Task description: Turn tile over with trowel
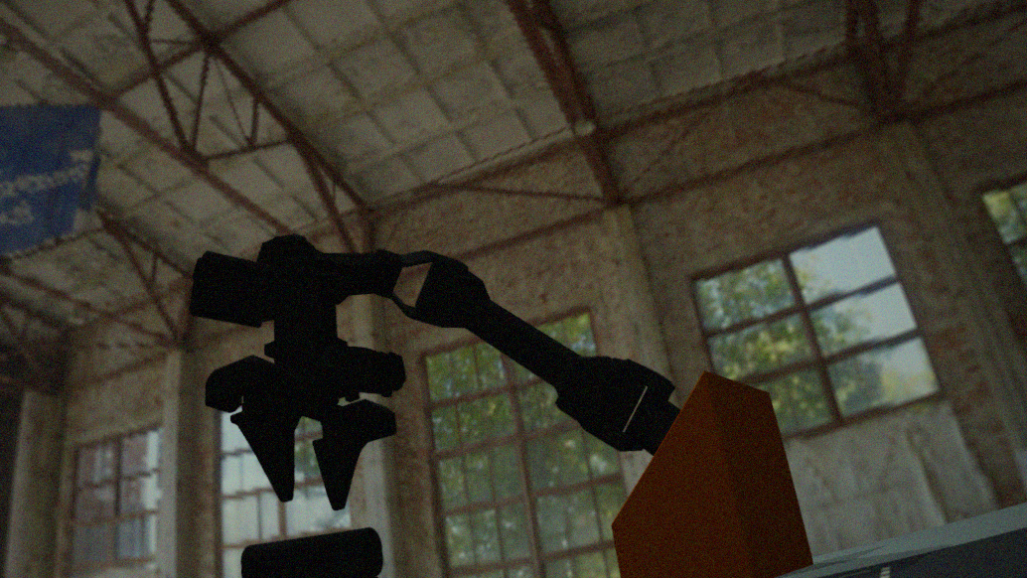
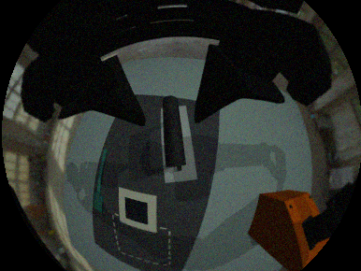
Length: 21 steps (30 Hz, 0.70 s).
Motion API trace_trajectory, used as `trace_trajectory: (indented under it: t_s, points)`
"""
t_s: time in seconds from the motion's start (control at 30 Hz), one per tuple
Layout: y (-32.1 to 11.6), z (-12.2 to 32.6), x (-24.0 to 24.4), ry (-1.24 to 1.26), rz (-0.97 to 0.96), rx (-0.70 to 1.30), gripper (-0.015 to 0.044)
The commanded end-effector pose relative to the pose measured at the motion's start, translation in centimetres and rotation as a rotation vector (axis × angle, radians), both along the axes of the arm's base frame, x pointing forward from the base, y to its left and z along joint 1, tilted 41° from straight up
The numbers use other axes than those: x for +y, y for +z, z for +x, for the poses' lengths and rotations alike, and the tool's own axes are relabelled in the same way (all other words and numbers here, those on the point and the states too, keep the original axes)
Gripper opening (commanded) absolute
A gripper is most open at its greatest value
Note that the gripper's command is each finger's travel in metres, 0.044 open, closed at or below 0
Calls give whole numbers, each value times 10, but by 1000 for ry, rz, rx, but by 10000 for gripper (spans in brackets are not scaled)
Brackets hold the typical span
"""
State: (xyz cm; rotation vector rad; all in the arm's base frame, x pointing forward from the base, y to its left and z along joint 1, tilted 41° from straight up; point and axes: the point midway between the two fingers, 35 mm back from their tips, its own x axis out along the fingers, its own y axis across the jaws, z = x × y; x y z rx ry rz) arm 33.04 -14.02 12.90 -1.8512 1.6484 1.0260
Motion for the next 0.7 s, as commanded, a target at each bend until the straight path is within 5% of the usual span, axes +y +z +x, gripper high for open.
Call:
trace_trajectory:
  t_s: [0.0,0.67]
  points:
    - [0,-2,-1,-73,29,-90,300]
    - [-13,-5,-2,-459,198,-496,300]
